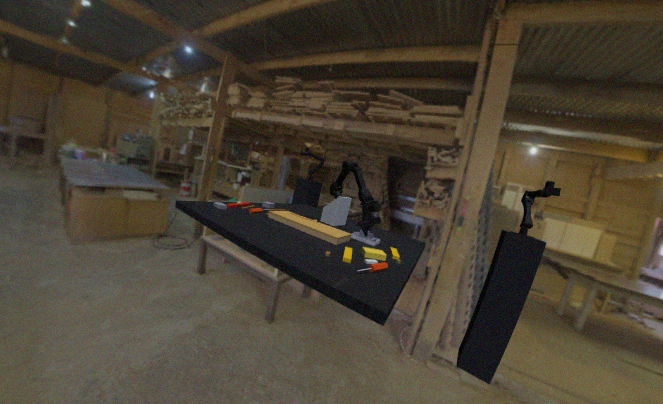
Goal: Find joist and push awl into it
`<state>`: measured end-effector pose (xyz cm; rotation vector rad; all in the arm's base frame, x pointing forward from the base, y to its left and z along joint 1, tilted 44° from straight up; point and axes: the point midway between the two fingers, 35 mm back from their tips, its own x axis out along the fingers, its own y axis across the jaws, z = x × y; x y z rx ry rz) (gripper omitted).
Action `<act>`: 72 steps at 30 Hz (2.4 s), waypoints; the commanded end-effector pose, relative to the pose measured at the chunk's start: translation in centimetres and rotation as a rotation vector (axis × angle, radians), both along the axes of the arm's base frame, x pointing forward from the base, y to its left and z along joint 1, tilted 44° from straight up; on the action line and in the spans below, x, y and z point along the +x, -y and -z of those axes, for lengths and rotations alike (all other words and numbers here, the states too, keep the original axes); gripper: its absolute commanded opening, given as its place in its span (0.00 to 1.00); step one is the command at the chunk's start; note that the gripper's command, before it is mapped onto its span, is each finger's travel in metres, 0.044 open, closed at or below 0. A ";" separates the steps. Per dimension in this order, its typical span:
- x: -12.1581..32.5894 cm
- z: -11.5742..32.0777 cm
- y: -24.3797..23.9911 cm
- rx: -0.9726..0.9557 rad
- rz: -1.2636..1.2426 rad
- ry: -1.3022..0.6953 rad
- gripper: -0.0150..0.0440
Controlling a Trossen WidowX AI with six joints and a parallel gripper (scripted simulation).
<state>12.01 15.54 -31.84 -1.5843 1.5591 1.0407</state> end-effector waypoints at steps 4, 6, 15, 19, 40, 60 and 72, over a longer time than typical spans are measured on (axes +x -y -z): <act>0.0 0.0 0.0 0.000 0.000 0.000 0.79; 0.1 -0.6 -0.7 0.000 0.000 0.000 0.88; 0.0 -7.0 -6.7 0.003 0.000 -0.002 1.00; 2.3 -7.4 -5.0 0.020 0.070 0.048 1.00; 10.0 -26.1 21.1 -0.121 1.136 0.749 1.00; 3.2 -29.9 28.6 -0.311 1.477 1.017 1.00; 3.5 -29.2 28.9 -0.310 1.479 1.016 1.00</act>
